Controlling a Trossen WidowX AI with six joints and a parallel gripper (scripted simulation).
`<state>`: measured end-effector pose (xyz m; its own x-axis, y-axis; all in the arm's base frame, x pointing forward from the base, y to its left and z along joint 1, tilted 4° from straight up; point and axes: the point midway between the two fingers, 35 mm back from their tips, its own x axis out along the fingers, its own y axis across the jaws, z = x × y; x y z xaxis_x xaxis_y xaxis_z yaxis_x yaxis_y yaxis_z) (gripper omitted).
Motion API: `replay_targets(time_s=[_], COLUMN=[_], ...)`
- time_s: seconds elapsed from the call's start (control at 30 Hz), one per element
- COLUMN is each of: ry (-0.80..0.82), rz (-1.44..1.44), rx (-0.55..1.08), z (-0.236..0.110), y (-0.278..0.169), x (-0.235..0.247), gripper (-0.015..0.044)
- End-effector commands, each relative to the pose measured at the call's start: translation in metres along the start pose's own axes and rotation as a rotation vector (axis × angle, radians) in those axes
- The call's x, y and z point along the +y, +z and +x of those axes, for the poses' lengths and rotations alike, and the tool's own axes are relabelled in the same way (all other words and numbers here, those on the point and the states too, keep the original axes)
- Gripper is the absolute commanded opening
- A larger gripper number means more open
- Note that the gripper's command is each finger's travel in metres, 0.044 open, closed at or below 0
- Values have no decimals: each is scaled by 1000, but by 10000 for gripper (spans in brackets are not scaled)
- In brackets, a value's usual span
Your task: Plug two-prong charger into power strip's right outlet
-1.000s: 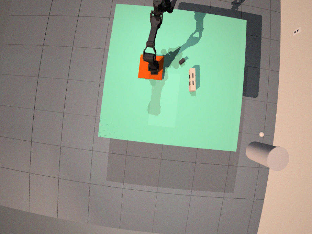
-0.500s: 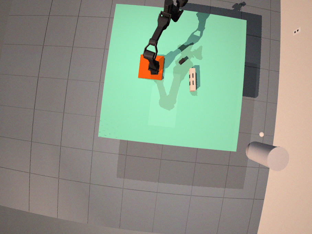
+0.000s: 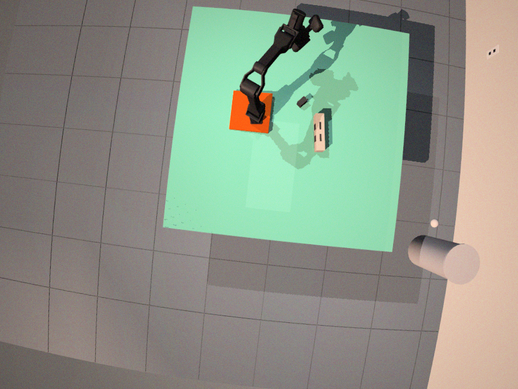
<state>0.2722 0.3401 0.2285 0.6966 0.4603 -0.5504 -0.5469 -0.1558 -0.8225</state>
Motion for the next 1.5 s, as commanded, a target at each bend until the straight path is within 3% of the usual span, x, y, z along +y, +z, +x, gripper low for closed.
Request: replay_targets(time_s=[0.0, 0.7, 1.47], ry=[69, 436, 772], rz=[56, 465, 1005], rx=[40, 346, 754], z=[9, 25, -19], y=[-18, -129, -214], x=[13, 87, 163], gripper=[440, 440, 440])
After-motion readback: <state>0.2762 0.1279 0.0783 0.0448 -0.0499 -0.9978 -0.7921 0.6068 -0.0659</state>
